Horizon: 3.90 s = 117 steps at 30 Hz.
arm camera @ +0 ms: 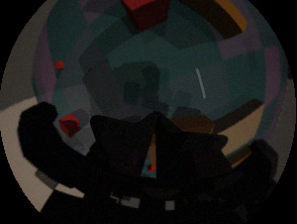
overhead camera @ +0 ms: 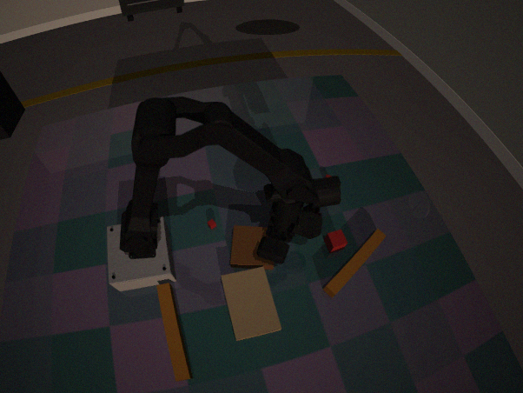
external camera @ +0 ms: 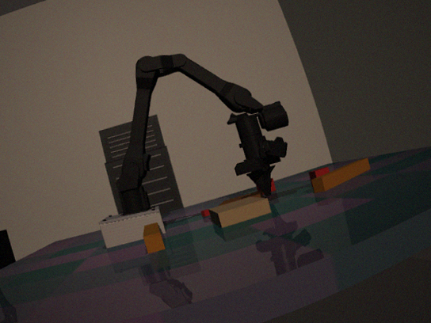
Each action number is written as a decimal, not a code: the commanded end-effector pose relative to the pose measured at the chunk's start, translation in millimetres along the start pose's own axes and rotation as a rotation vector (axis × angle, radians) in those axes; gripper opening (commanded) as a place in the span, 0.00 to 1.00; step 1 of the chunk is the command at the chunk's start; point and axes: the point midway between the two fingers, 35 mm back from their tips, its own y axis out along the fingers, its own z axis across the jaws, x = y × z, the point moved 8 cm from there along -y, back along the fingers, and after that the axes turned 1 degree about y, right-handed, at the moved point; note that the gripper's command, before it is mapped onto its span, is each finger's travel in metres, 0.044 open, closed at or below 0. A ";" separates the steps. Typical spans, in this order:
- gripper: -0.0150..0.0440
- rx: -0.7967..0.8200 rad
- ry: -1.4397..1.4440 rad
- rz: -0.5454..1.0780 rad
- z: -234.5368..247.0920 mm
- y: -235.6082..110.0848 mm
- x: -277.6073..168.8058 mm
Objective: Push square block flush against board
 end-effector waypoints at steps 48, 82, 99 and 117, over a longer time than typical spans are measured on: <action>0.25 -0.007 -0.047 0.007 4.1 -51.0 33.5; 0.25 -0.005 -0.308 0.012 8.2 4.0 1.7; 0.25 -0.005 -0.307 0.013 5.0 3.5 -9.4; 0.25 -0.005 -0.307 0.014 1.4 3.1 -21.2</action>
